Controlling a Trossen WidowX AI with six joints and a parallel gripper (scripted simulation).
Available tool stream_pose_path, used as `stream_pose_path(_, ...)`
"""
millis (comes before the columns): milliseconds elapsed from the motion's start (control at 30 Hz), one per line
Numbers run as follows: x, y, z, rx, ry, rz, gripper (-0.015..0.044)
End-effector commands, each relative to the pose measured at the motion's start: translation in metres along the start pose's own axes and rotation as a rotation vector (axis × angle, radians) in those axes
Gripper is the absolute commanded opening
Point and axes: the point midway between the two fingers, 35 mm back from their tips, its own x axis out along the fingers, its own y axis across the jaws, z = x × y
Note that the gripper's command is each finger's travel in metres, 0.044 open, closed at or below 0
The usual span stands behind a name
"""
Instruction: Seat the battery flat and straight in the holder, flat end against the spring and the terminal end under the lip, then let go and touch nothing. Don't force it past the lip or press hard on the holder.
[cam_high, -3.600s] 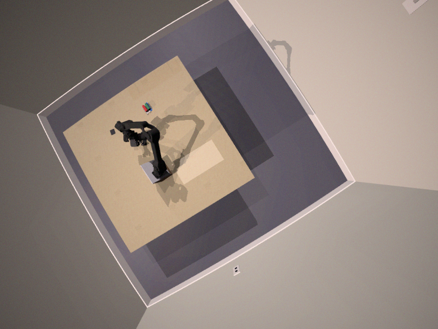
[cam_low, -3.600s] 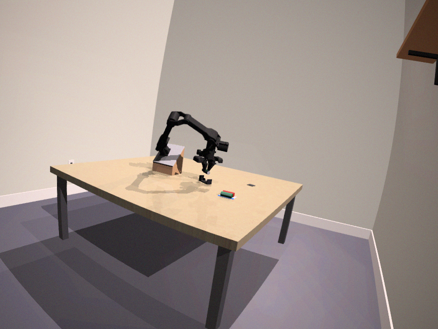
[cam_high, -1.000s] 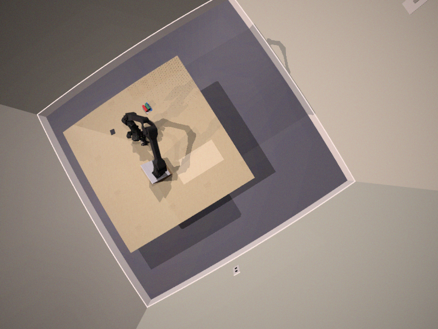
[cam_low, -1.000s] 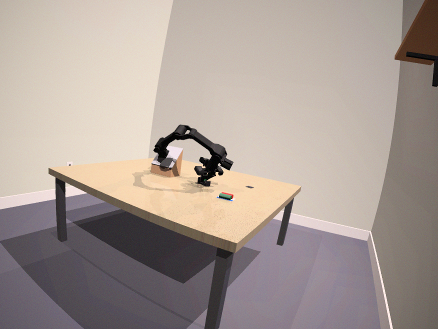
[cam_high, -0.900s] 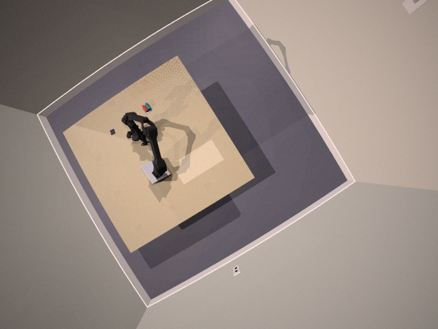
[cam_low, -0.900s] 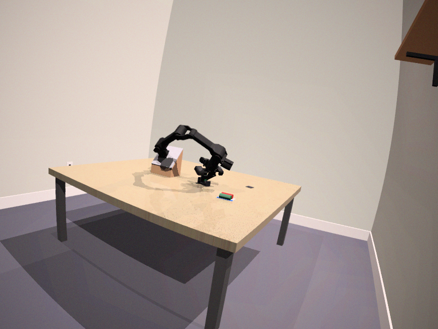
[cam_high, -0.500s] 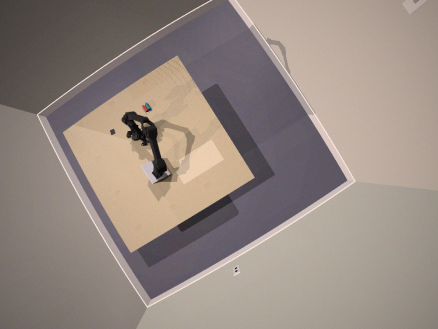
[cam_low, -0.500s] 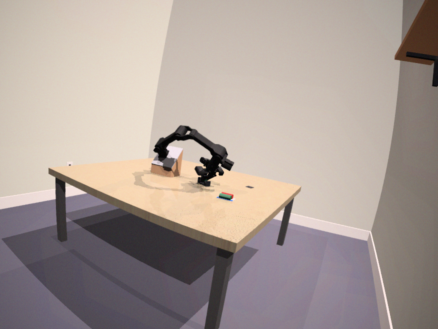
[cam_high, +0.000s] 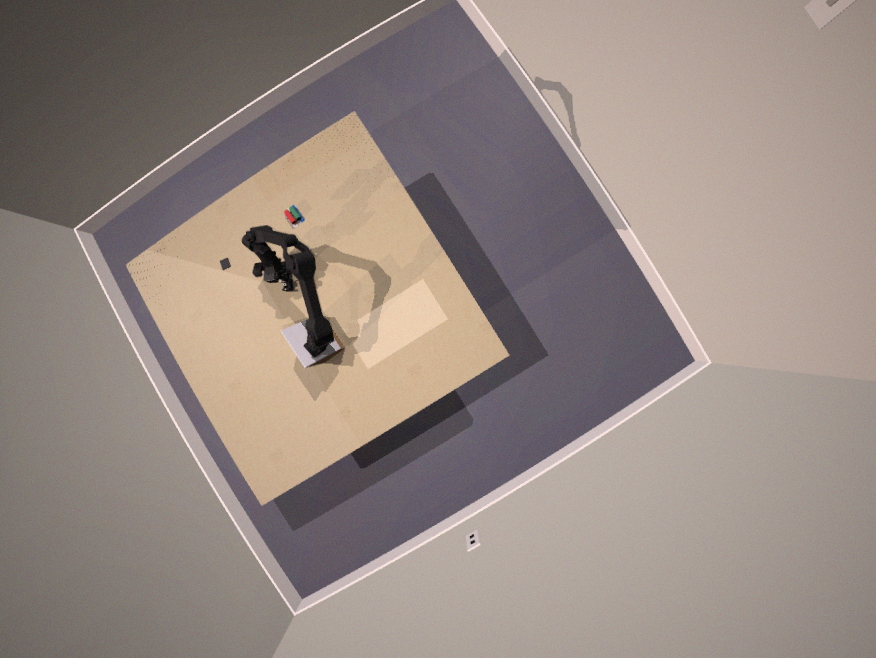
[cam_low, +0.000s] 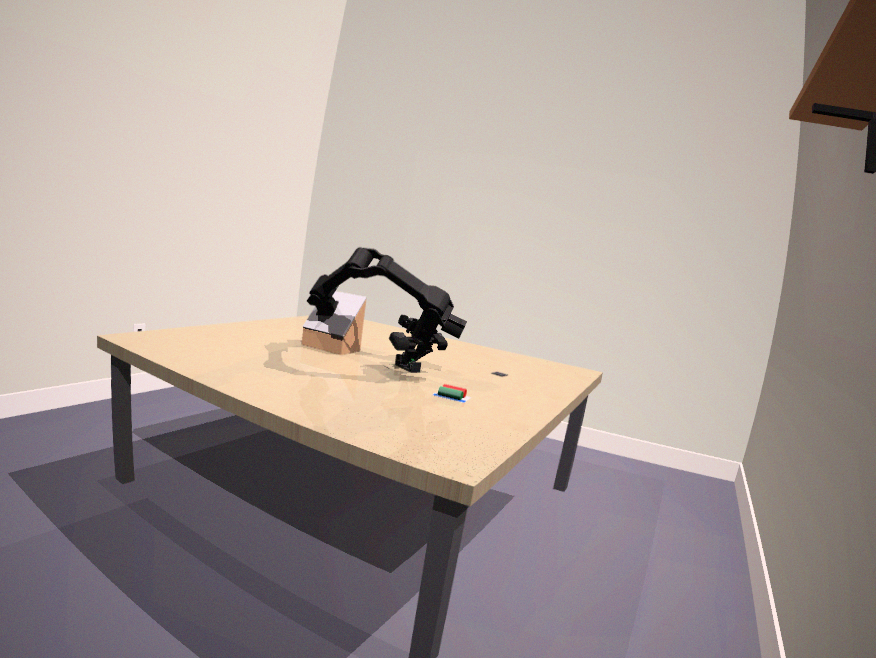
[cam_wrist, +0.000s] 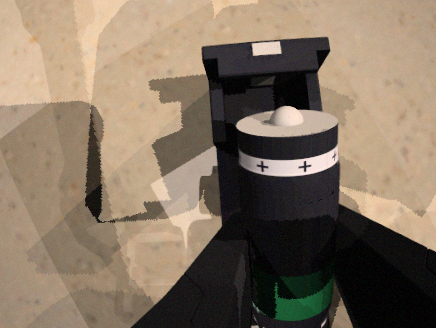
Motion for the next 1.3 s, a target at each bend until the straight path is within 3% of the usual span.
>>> stream_pose_path(0, 0.0008, -0.0015, -0.0048, 0.007, 0.036, -0.006, 0.0078)
stream_pose_path(1267, 0.008, -0.0043, -0.0027, -0.002, 0.219, -0.015, 0.0078)
